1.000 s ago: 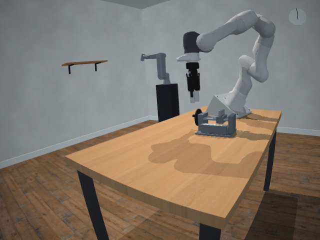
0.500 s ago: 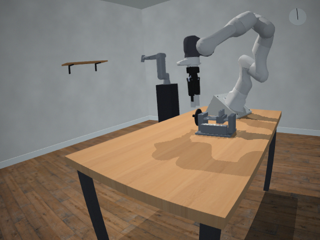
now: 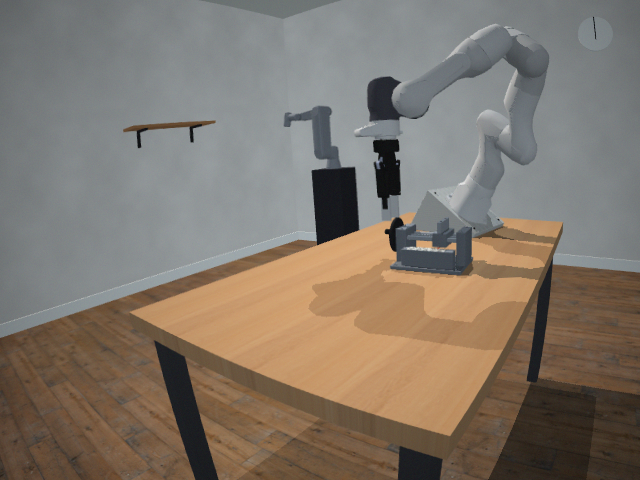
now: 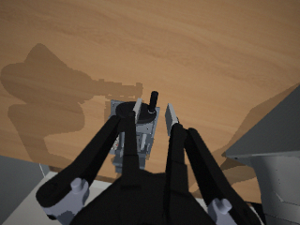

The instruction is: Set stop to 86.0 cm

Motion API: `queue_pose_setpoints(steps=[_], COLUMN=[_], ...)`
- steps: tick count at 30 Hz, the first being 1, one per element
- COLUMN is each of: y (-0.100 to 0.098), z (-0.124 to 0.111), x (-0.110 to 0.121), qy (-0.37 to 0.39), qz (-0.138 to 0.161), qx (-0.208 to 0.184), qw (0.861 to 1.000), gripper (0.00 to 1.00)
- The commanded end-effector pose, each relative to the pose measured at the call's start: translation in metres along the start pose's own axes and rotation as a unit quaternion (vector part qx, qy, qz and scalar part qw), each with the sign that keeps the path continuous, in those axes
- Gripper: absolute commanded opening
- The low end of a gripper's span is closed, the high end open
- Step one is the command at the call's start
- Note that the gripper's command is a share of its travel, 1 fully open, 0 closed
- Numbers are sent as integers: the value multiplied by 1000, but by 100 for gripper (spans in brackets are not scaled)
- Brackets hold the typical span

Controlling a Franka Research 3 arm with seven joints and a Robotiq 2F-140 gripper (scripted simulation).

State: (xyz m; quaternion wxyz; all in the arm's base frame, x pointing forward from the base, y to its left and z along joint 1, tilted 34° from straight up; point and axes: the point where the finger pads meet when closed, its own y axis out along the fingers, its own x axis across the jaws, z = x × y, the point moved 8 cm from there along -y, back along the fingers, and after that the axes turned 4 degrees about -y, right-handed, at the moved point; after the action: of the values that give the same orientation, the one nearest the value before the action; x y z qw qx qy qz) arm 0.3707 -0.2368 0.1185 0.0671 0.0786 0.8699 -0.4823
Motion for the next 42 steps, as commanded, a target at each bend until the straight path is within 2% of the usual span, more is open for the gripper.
queue_pose_setpoints(steps=[1,8,16,34,35,42], y=[14,38,50,54,54,54], z=[0,0,1,1,1,1], x=[-1,-1,-1,-1,-1,-1], qy=[-7,-7,-7,-7,-7,-7], qz=[1,1,1,1,1,1], qx=[2,2,2,2,2,2], qw=[1000,1000,1000,1000,1000,1000], gripper=[33,33,33,33,4,4])
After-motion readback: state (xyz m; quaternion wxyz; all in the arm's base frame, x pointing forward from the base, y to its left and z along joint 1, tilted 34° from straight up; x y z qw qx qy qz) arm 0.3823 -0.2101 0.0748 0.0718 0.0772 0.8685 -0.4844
